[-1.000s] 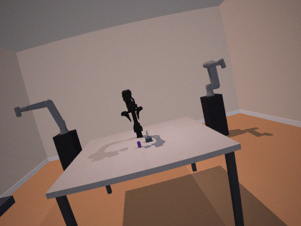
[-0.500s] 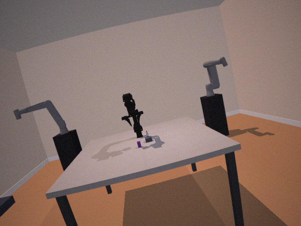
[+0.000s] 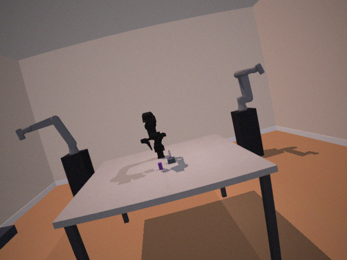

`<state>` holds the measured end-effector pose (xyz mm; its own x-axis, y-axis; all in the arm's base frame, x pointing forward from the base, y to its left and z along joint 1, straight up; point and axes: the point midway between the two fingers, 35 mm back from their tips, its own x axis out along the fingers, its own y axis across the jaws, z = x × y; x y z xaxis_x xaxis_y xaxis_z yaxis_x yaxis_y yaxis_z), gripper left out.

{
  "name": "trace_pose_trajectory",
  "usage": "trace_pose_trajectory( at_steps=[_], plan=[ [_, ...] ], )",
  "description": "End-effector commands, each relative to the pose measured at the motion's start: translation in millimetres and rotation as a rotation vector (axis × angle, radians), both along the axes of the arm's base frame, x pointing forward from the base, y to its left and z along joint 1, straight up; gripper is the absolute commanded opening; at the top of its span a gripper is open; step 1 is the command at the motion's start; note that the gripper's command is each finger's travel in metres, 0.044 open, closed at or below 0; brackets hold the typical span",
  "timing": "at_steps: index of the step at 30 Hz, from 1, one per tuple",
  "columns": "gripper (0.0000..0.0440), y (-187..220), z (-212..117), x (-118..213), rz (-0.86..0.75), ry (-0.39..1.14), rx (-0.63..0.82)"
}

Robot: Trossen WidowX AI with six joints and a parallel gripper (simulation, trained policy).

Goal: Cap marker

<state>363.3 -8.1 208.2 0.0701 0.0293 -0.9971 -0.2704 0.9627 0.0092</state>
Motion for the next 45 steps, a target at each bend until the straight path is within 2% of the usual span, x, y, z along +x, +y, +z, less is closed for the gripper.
trace_pose_trajectory(
  at_steps=[1,23,45],
  plan=[
    [0.0327,-1.8,-8.4,1.3,-0.005,0.022,-0.008],
    [0.0311,-7.2,-68.8,6.2,0.031,0.163,-0.019],
    [0.0263,-3.5,-136.2,-4.1,0.176,0.261,0.016]
  ],
)
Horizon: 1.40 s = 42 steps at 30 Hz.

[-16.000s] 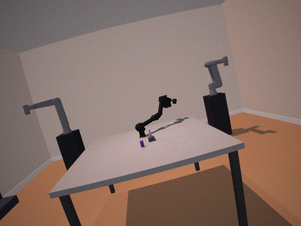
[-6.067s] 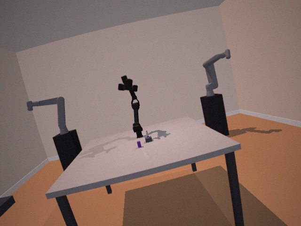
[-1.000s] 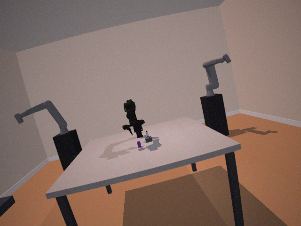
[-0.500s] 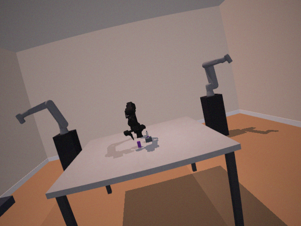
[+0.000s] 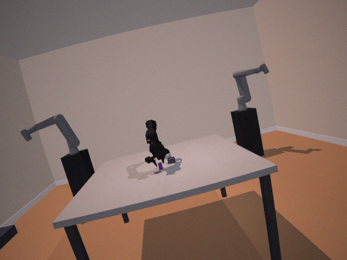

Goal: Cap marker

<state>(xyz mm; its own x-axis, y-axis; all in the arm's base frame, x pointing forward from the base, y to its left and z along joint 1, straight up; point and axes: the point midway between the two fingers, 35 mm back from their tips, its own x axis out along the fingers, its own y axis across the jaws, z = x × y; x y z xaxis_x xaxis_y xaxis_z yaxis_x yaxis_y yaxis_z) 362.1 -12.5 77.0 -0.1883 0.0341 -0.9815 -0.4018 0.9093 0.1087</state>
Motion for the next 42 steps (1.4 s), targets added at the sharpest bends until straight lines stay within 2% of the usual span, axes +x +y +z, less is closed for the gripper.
trace_pose_trajectory(
  at_steps=[1,5,11,12,19,27,42],
  plan=[
    [0.0259,1.0,-6.4,-3.6,0.028,0.008,0.003],
    [0.0229,0.8,-10.4,-5.7,0.059,0.008,-0.004],
    [0.0082,1.6,-1.3,-7.9,0.095,-0.016,-0.012],
    [0.0072,2.2,2.7,-8.0,0.102,-0.024,-0.013],
    [0.0044,8.0,27.6,-10.2,0.155,-0.069,-0.023],
    [0.0034,19.4,56.6,-18.0,0.211,-0.106,-0.02],
    [0.0015,55.9,91.6,-56.0,0.304,-0.084,-0.003]
  ],
)
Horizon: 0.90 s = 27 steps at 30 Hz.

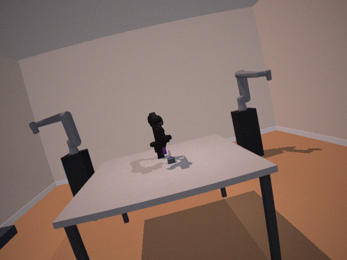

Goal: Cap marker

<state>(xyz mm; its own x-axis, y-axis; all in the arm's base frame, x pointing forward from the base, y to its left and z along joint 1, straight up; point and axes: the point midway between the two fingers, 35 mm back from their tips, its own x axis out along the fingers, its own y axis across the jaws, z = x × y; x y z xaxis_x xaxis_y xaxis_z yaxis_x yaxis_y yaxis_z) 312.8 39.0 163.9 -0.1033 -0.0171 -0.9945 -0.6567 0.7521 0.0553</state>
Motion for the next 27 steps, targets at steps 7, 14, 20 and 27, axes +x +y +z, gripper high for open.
trace_pose_trajectory(
  at_steps=[7,14,20,27],
  plan=[
    [0.0001,18.1,11.8,-24.4,0.052,0.019,0.008],
    [0.0,26.2,14.3,-37.0,0.087,0.017,0.01],
    [0.0,29.4,14.1,-47.4,0.114,0.023,0.011],
    [0.0,31.3,12.4,-58.1,0.141,0.035,0.011]
  ],
)
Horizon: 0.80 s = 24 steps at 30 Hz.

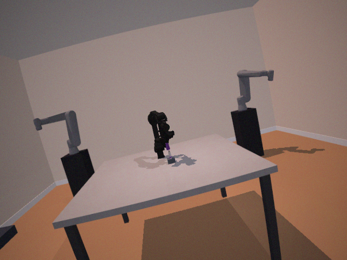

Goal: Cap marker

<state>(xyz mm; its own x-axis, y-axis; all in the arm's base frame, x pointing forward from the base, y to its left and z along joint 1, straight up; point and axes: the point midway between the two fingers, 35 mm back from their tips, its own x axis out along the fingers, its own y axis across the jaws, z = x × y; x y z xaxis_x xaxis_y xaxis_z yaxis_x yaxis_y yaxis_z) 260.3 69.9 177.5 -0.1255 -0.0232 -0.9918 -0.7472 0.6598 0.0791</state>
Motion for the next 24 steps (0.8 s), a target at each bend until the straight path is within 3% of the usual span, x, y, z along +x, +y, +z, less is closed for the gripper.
trace_pose_trajectory(
  at_steps=[1,24],
  plan=[
    [0.0,0.6,-1.5,-6.9,0.015,0.012,0.002],
    [0.0,1.4,-38.3,-20.8,0.082,0.067,0.008]
  ],
)
